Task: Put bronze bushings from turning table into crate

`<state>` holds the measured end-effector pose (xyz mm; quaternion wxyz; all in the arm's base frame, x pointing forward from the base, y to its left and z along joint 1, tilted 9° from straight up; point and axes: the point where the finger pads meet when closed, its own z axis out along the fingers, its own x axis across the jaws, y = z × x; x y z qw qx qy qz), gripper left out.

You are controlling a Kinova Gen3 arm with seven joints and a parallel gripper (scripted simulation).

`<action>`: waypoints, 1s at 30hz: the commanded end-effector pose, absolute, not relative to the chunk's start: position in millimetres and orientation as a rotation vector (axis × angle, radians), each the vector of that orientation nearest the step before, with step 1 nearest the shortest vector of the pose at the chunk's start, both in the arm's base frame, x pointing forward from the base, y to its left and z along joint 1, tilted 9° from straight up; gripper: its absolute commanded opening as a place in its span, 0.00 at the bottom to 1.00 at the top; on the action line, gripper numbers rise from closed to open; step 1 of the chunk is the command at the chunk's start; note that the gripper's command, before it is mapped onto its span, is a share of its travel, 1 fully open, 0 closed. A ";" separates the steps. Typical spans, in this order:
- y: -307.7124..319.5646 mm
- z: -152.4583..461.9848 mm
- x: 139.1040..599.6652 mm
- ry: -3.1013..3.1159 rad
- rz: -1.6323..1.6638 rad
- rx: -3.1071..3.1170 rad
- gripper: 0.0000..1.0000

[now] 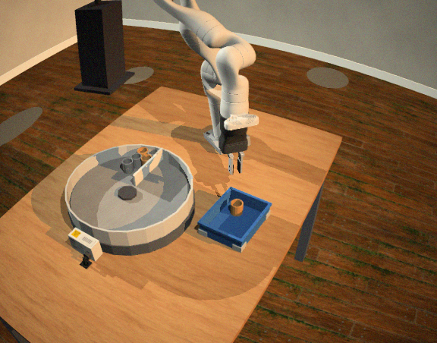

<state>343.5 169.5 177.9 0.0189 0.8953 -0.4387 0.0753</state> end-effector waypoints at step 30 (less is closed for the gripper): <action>169.8 178.4 343.7 -1.362 0.235 2.780 0.47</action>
